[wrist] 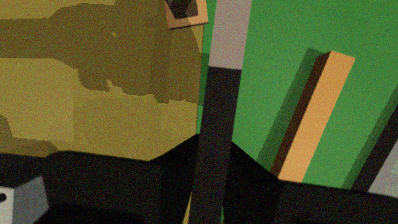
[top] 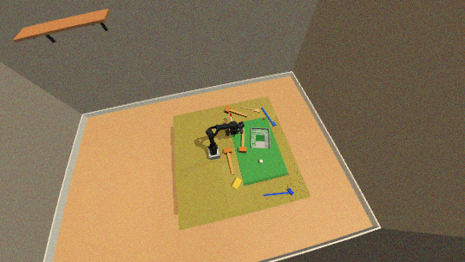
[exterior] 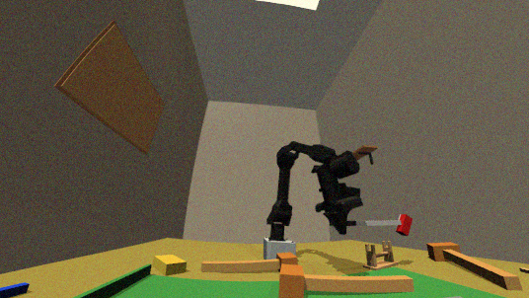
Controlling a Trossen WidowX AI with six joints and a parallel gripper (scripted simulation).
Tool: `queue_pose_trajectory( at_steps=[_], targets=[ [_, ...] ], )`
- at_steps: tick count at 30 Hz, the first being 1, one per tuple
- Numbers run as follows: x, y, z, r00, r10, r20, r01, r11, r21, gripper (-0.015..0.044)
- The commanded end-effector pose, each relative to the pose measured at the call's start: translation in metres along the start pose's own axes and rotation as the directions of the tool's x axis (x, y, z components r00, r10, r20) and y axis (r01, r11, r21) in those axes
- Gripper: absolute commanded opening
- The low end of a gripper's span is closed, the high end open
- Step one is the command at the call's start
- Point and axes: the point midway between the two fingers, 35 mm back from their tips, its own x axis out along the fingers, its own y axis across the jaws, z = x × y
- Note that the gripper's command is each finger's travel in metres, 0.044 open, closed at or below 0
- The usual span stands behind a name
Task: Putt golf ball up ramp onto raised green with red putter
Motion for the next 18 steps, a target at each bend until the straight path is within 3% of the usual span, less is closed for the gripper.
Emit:
queue_pose_trajectory(
  at_steps=[1,18],
  targets=[
    [-0.01,-0.016,-0.019,0.999,-0.032,-0.012,0.033,0.991,0.131,0.0],
    [-0.037,-0.05,-0.11,0.992,-0.079,-0.096,0.12,0.795,0.594,0.0]
  ],
)
